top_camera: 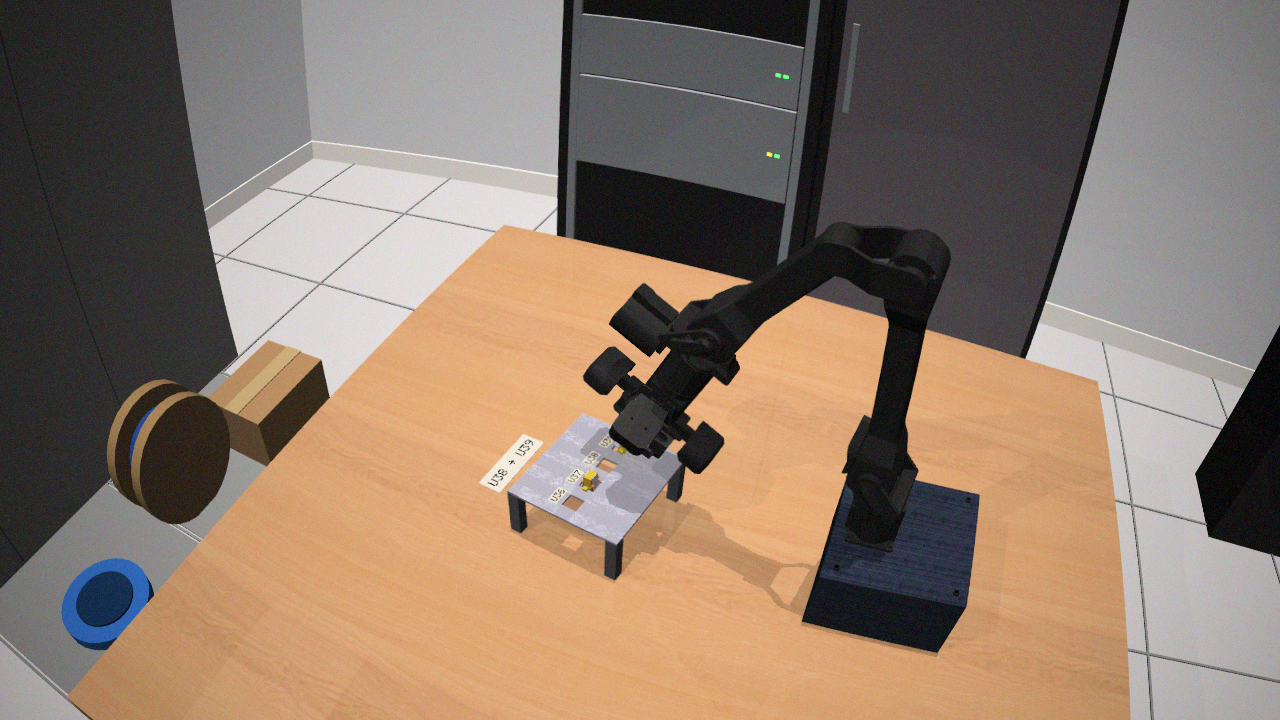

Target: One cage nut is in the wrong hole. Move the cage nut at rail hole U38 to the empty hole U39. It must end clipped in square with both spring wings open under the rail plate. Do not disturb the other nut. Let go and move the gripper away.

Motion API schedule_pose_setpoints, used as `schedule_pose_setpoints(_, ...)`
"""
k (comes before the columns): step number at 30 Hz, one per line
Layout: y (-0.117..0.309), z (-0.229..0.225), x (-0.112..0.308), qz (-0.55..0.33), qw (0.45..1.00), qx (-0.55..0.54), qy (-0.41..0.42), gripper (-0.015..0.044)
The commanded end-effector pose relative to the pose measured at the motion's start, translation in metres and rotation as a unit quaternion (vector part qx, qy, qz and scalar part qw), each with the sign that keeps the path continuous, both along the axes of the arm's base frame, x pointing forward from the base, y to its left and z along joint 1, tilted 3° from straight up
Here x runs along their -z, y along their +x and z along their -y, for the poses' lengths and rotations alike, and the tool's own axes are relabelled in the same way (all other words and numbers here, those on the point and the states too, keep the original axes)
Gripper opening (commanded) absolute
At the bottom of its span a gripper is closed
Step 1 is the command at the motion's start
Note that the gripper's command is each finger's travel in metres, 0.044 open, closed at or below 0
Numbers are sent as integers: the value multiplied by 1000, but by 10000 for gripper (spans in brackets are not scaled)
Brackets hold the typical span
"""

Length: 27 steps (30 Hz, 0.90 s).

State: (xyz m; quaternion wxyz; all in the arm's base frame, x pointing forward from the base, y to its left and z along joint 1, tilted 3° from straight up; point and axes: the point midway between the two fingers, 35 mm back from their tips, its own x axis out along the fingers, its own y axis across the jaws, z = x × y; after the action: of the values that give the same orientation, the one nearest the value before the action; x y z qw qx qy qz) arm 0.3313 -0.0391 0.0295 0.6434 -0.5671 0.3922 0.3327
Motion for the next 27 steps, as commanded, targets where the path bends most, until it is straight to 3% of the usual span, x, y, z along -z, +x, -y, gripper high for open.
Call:
schedule_pose_setpoints(1, -1, 0, -1, 6, 1000, 3, -2, 33)
schedule_pose_setpoints(27, -2, 0, 0, 10, 1000, 3, -2, 33)
